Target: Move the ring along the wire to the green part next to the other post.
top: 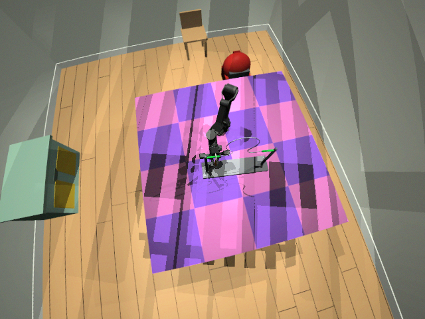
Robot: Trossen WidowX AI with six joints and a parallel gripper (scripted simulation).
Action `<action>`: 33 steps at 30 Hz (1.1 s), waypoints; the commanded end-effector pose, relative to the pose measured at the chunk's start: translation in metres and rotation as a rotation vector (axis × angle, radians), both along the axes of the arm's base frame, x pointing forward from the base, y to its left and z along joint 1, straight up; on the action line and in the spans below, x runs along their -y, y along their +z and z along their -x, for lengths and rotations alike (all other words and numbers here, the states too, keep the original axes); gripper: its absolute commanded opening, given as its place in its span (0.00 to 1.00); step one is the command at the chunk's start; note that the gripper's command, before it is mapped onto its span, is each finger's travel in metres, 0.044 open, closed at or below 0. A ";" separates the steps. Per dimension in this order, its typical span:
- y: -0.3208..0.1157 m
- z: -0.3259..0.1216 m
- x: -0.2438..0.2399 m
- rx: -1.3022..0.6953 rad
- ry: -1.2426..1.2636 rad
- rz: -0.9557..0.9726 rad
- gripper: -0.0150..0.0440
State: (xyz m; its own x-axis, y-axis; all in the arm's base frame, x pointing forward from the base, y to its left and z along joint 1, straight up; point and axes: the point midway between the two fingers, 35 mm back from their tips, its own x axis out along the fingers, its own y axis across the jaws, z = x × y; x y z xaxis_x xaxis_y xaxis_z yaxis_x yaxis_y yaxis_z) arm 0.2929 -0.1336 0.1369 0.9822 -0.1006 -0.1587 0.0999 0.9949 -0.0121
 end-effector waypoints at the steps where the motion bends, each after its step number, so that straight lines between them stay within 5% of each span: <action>1: 0.001 0.000 0.000 0.000 0.000 0.000 0.00; 33: 0.011 0.000 -0.002 0.000 -0.002 -0.003 0.00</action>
